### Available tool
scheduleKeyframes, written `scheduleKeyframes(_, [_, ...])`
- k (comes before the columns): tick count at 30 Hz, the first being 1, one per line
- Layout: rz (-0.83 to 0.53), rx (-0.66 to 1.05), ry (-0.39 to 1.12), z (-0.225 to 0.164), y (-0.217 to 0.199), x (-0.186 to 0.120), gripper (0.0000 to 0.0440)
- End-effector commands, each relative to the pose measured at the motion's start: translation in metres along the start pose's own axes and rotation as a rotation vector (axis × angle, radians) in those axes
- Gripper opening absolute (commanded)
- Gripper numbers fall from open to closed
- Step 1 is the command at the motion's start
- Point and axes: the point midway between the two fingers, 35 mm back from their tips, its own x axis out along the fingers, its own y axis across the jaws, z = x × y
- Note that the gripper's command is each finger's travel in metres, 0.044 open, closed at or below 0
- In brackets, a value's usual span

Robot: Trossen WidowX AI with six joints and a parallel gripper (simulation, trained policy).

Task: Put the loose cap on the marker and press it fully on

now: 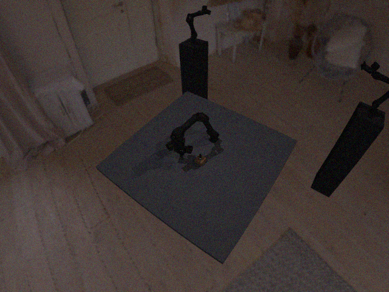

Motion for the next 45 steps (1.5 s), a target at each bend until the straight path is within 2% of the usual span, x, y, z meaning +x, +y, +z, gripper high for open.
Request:
scheduleKeyframes(1, [-0.003, -0.015, 0.006, -0.003, -0.016, -0.01, 0.0047])
scheduleKeyframes(23, [-0.033, -0.139, -0.033, 0.01, -0.118, -0.045, 0.0002])
scheduleKeyframes(45, [-0.035, -0.188, -0.056, 0.035, -0.144, -0.04, 0.0])
